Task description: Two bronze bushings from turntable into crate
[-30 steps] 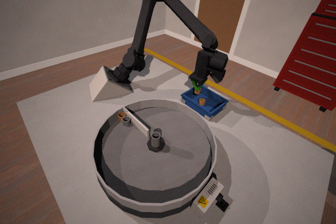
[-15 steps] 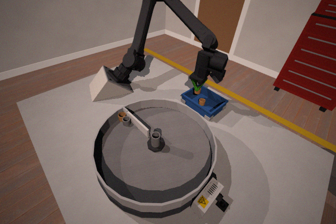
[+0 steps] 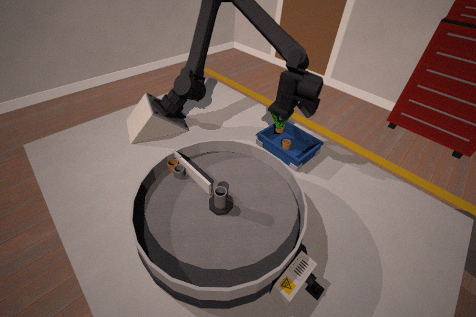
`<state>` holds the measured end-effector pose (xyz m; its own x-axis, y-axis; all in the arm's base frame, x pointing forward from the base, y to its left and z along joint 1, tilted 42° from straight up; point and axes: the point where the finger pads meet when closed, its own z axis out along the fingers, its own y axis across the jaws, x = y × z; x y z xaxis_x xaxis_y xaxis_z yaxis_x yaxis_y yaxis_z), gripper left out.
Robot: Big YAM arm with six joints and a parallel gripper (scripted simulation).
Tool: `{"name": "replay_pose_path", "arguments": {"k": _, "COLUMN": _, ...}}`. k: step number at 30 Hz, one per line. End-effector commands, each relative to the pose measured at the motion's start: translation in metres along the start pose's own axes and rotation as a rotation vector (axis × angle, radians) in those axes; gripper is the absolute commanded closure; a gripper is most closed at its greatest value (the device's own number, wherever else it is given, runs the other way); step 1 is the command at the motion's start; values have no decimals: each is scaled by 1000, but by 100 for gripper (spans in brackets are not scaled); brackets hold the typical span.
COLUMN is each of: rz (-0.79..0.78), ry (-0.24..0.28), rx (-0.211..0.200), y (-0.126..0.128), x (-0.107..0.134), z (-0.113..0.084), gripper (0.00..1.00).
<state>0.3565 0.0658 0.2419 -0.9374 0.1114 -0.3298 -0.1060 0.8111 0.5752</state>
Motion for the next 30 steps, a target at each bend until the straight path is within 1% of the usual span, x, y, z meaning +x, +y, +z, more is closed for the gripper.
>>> {"name": "replay_pose_path", "arguments": {"k": 1, "rz": -6, "ry": -45, "rx": 5, "y": 3, "x": -7, "z": -12, "gripper": 100}}
{"name": "replay_pose_path", "arguments": {"k": 26, "rz": -6, "ry": -45, "rx": 5, "y": 3, "x": -7, "z": -12, "gripper": 100}}
{"name": "replay_pose_path", "arguments": {"k": 30, "rz": -6, "ry": -39, "rx": 4, "y": 3, "x": -4, "z": -9, "gripper": 100}}
